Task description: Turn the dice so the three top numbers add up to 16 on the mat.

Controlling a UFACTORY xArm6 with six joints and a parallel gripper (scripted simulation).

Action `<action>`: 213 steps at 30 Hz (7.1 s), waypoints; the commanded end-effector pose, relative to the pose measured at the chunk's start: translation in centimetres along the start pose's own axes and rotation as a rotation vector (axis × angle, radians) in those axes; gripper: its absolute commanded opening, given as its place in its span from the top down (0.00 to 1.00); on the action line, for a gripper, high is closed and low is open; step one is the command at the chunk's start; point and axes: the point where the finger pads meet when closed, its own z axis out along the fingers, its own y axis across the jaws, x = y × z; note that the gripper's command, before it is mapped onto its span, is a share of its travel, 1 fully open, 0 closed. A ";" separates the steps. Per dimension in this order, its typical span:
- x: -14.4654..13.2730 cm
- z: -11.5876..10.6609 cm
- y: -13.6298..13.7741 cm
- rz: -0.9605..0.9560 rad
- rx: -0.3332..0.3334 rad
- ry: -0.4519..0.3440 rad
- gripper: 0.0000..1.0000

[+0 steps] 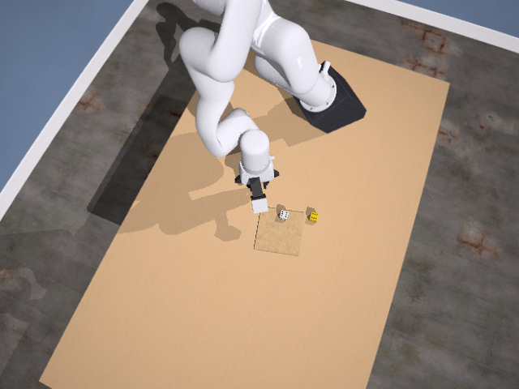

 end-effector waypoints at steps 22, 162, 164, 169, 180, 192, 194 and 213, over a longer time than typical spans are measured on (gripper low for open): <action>0.1 0.0 0.0 0.000 -0.001 0.002 0.58; 0.1 2.9 0.1 0.000 -0.001 0.002 0.79; 0.1 2.9 0.1 0.000 -0.001 0.002 0.79; 0.1 2.9 0.1 0.000 -0.001 0.002 0.79; 0.1 2.6 0.1 0.000 -0.001 0.001 0.79; 0.1 0.3 0.1 0.000 -0.001 0.002 0.79; 0.1 -0.3 0.1 0.000 -0.001 0.001 0.79; 0.1 -5.6 0.1 0.000 -0.001 0.002 0.79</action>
